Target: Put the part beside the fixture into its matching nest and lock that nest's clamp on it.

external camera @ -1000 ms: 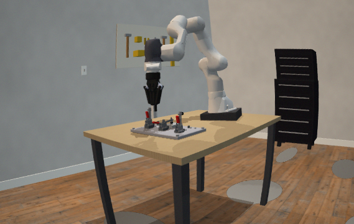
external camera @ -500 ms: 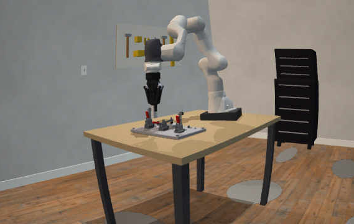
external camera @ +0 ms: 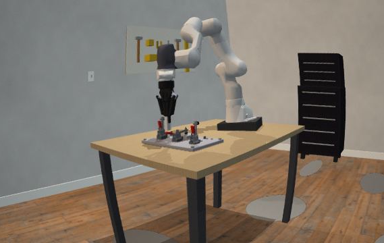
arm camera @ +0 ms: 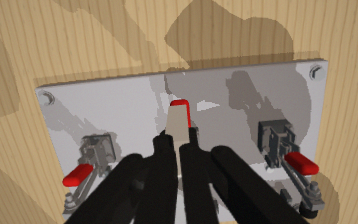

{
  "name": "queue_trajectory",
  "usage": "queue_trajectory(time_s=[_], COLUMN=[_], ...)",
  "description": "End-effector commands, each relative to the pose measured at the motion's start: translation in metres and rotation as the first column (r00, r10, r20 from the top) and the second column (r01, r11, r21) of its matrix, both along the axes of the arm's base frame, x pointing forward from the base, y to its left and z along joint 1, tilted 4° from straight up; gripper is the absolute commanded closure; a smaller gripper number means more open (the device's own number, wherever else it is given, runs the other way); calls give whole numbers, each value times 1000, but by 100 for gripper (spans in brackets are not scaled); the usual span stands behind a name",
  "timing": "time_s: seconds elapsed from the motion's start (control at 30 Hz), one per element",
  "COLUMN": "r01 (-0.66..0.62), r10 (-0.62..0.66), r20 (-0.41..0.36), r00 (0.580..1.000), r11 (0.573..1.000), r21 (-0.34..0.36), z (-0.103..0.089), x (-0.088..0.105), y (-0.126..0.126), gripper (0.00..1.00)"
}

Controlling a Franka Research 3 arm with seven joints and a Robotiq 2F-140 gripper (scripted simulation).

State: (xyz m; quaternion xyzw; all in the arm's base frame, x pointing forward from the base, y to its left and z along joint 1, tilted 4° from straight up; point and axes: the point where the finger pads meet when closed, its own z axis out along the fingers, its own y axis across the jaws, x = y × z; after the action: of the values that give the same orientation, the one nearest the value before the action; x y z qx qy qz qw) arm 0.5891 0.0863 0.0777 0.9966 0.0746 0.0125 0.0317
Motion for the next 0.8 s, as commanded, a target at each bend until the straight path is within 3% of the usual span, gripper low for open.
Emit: queue_trajectory(time_s=[0.0,0.77], r01=[2,2], r10=[-2,-2], r20=[2,2], r00=[1000,1000], r11=[1000,1000], r21=[-2,-2], z=[-1,-3], x=[0,0], y=[0,-1], gripper=[100,100])
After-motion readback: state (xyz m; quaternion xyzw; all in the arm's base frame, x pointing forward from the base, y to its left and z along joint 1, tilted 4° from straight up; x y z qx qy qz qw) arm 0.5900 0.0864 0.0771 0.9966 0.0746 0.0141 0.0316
